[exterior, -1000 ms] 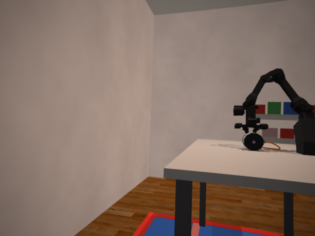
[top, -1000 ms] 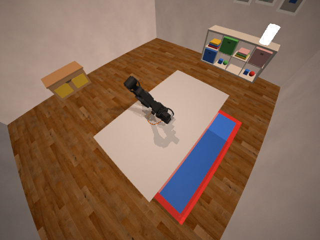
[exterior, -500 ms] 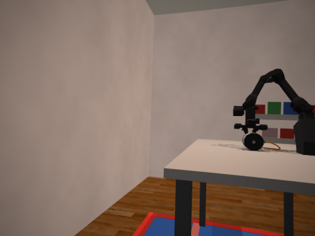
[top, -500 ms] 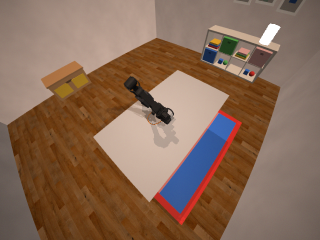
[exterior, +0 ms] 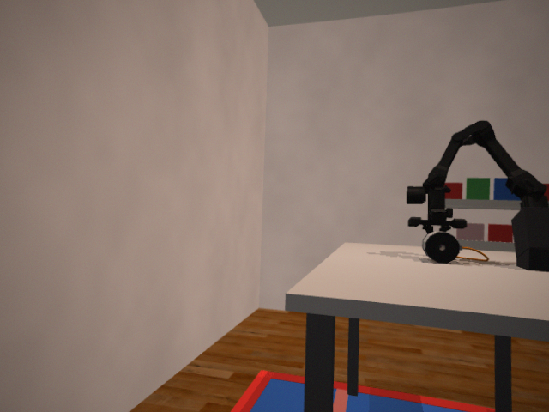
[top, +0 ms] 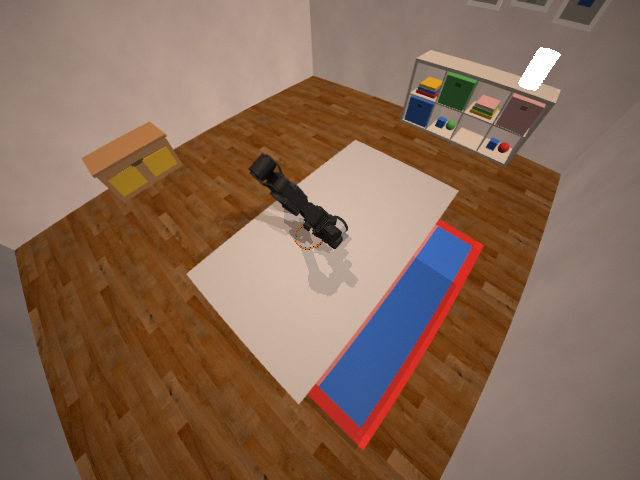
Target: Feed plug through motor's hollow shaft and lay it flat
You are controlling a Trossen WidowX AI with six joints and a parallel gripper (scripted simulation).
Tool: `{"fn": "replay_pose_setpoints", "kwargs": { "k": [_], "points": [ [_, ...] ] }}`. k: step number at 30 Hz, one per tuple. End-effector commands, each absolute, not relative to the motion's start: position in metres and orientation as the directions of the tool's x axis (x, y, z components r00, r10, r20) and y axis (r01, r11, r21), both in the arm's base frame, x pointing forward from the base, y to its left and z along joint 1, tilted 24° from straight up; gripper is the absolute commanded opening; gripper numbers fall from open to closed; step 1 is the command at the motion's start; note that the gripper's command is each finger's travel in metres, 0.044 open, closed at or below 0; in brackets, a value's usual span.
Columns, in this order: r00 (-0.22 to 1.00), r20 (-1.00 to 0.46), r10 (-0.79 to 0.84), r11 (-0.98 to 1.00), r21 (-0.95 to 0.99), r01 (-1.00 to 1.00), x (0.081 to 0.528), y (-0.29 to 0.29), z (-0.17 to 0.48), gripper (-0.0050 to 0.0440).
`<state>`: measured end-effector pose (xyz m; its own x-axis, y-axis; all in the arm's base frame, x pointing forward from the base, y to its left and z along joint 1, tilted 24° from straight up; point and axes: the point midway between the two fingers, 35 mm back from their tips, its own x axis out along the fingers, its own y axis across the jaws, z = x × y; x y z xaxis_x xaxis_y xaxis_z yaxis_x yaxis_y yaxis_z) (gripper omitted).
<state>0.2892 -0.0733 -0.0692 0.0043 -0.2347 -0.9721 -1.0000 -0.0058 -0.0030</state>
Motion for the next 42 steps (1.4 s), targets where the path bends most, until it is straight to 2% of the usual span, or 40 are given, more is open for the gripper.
{"fn": "replay_pose_setpoints", "kwargs": {
  "k": [1,9,33,37,42],
  "points": [
    [0.005,-0.972,-0.235,-0.006,-0.004,-1.000,0.2894,-0.0733,-0.0689,0.0053],
    [0.005,-0.972,-0.235,-0.006,-0.004,-1.000,0.2894,-0.0733,-0.0689,0.0000],
    [0.002,-0.972,-0.234,-0.001,-0.002,-1.000,0.2891,-0.0641,-0.0732,0.0000],
    [0.001,-0.969,-0.246,0.000,-0.001,-1.000,0.2890,-0.0679,-0.0709,0.0096],
    [0.001,-0.970,-0.244,0.000,-0.001,-1.000,0.2891,-0.0698,-0.0684,0.0100]
  ]
}}
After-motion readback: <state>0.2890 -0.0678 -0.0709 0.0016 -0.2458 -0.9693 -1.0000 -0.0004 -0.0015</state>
